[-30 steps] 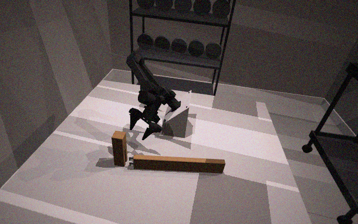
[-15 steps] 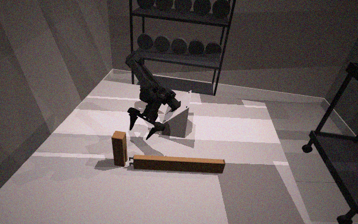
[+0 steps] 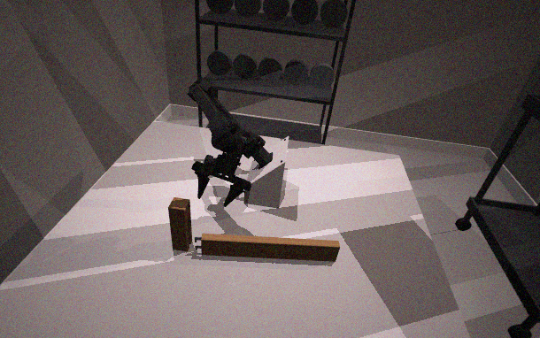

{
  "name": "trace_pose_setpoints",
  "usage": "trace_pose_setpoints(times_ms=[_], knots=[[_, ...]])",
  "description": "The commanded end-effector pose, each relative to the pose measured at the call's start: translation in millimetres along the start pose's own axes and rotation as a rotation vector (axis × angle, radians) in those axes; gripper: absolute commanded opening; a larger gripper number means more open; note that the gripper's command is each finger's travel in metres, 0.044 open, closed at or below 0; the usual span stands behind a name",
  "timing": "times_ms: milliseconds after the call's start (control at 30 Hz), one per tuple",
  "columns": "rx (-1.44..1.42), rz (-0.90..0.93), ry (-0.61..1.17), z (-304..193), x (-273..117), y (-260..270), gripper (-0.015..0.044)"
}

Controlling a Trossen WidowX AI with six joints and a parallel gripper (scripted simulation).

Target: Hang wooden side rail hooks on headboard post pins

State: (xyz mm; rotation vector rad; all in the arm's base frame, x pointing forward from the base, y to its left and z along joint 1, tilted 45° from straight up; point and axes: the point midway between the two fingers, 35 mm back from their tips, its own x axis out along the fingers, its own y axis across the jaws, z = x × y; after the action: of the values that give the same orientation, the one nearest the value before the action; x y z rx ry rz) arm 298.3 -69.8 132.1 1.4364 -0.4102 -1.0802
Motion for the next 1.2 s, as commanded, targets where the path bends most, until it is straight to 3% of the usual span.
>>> trace_pose_setpoints(times_ms=[0,167,700,1167], knots=[[-0.827,-0.091,0.012,-14,6,2,0.044],[-1.272,-0.147,0.028,-15,9,2,0.044],[-2.16,-0.292,0.146,-15,18,0,0.044],[-2.878,-0.384,0.376,-16,28,2,0.044]])
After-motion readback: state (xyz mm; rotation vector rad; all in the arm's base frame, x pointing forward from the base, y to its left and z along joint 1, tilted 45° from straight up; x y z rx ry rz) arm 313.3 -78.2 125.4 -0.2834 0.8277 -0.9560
